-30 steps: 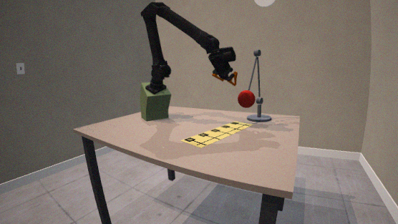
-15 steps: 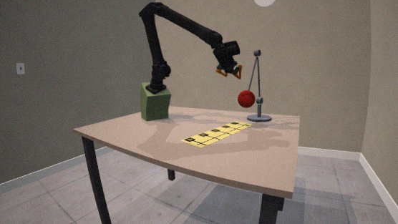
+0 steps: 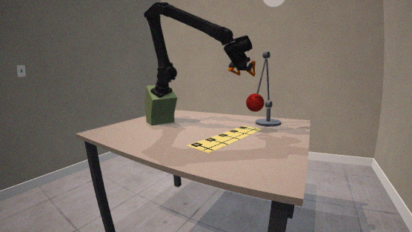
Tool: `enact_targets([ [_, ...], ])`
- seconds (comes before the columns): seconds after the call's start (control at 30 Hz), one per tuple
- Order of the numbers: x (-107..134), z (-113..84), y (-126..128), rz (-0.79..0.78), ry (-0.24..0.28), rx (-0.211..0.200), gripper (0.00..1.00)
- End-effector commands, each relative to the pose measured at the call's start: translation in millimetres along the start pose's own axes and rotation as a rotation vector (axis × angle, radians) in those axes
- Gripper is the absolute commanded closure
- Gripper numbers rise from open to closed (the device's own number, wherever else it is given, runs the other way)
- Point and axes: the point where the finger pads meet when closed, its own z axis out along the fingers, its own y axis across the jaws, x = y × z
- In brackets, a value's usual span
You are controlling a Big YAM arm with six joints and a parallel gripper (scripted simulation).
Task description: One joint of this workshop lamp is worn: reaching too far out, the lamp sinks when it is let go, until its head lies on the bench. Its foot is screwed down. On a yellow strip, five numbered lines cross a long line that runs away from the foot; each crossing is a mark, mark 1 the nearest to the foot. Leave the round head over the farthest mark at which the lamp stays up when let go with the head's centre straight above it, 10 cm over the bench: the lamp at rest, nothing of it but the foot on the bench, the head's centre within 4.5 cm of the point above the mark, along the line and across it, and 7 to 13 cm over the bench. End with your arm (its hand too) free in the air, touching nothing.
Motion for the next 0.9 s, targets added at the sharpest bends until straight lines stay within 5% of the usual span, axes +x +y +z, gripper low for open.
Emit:
enact_targets([
  [0.0, -23.6, -9.1, -20.0, -0.048, -0.03, 0.027, 0.0],
  [0.87, -23.2, -22.5, -19.6, -0.048, -0.03, 0.027, 0.0],
])
